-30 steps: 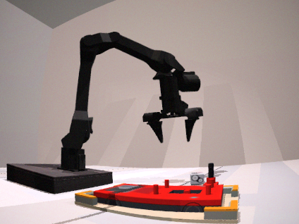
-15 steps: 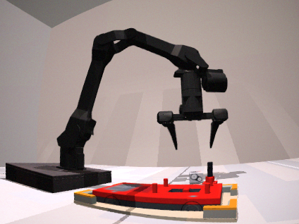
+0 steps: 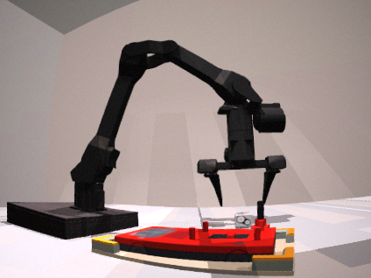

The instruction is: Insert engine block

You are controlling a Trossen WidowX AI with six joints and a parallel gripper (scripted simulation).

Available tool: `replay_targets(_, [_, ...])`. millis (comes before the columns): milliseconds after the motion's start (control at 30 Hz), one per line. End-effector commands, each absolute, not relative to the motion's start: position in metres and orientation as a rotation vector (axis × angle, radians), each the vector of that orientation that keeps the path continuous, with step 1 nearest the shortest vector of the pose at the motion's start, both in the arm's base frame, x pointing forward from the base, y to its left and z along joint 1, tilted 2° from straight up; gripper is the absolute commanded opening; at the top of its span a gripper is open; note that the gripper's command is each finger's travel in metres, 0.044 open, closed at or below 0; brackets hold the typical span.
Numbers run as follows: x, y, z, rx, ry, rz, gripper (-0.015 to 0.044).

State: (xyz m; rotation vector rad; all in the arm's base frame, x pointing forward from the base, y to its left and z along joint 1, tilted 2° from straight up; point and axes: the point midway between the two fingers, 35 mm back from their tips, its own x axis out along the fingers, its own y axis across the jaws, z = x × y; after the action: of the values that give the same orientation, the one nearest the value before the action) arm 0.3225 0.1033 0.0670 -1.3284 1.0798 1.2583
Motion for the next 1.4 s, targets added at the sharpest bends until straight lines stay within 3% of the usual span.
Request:
replay_targets(0, [0.323,0.102,0.062,-1.336,1.081,1.258,0.0440])
replay_targets(567, [0.324,0.103,0.038,-1.336,1.081,1.258,0.0440])
replay_targets(900, [0.324,0.103,0.038,-1.336,1.081,1.258,0.0177])
replay_targets(1167, [0.324,0.103,0.038,-1.336,1.081,1.258,0.0124])
replay_targets(1300, [0.325,0.103,0.042,-1.336,1.080,1.258,0.0019])
replay_targets(1367, [0.325,0.103,0.048,-1.336,1.080,1.258,0.0000])
